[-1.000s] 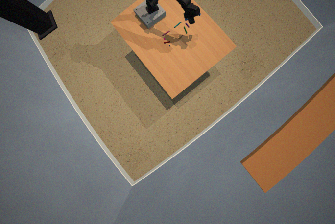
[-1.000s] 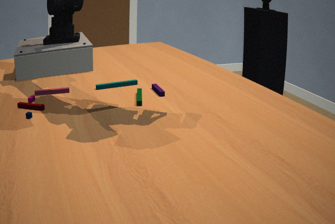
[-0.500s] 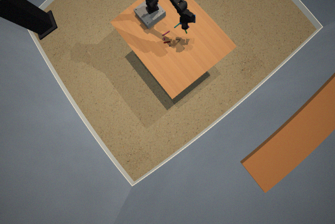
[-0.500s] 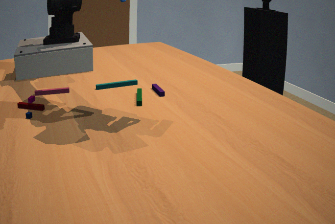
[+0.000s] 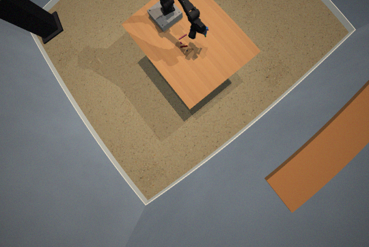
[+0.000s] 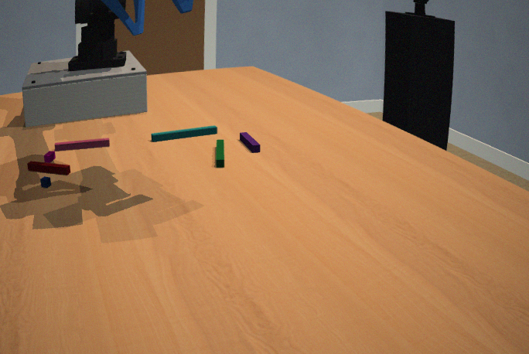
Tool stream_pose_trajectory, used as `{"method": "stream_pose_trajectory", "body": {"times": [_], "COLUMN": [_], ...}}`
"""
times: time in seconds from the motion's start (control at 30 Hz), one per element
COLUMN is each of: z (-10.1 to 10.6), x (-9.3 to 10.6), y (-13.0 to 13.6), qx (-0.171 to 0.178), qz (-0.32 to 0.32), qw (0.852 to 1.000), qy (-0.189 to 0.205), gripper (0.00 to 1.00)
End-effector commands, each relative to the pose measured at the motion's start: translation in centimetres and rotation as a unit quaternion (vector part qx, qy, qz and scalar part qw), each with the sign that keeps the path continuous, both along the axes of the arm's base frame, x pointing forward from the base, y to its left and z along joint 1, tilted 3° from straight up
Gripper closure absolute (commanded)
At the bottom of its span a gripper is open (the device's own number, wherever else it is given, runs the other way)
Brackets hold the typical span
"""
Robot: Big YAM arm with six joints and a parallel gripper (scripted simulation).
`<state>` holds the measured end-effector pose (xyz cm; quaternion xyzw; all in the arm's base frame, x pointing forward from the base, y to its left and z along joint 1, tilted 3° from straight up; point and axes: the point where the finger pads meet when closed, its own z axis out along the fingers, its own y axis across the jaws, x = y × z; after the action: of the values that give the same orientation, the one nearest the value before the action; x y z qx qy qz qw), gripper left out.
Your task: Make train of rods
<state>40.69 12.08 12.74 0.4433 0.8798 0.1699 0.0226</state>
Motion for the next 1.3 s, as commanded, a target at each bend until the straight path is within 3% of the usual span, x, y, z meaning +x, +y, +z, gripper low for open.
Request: {"method": "stream_pose_trajectory", "body": {"times": [0.0, 0.03, 0.17, 0.2, 0.4, 0.43, 0.57, 0.6, 0.7, 0.73, 0.83, 0.87, 0.97, 1.0, 1.07, 1.1, 1.17, 1.2, 1.23, 1.27], "z": [-0.4, -1.6, -1.6, -2.7, -2.7, -3.8, -3.8, -4.7, -4.7, -5.6, -5.6, -6.5, -6.5, -7.2, -7.2, -7.9, -7.9, -8.5, -8.5, -9.0], "x": [0.5, 0.4, 0.4, 0.1, 0.1, -0.3, -0.4, -0.8, -0.8, -1.4, -1.4, -2.1, -2.1, -2.8, -2.8, -3.5, -3.5, -4.3, -4.3, -5.0], "y": [-0.2, -2.9, -2.9, -5.3, -4.9, -7.4, -7.4, -9.4, -9.4, -11.3, -11.2, -13.0, -13.0, -14.5, -14.5, -15.8, -15.8, -17.0, -17.0, -18.1], "qx": [0.005, -0.002, -0.001, -0.007, -0.006, -0.011, -0.011, -0.015, -0.014, -0.019, -0.017, -0.022, -0.022, -0.024, -0.024, -0.027, -0.027, -0.029, -0.029, -0.031], "qz": [-0.026, -0.085, -0.084, -0.139, -0.134, -0.189, -0.189, -0.237, -0.237, -0.281, -0.281, -0.322, -0.322, -0.36, -0.36, -0.394, -0.394, -0.425, -0.425, -0.452], "qw": [1.0, 0.996, 0.996, 0.99, 0.99, 0.981, 0.981, 0.97, 0.97, 0.957, 0.957, 0.943, 0.943, 0.928, 0.928, 0.913, 0.913, 0.899, 0.899, 0.884], "qy": [0.003, 0.018, 0.018, 0.033, 0.033, 0.047, 0.049, 0.059, 0.059, 0.071, 0.071, 0.081, 0.081, 0.09, 0.09, 0.099, 0.099, 0.106, 0.106, 0.112], "gripper": [0.0, 0.0, 0.0, 0.0, 0.0, 0.0, 0.0, 0.0, 0.0, 0.0, 0.0, 0.0, 0.0, 0.0, 0.0, 0.0, 0.0, 0.0, 0.0, 0.0]}}
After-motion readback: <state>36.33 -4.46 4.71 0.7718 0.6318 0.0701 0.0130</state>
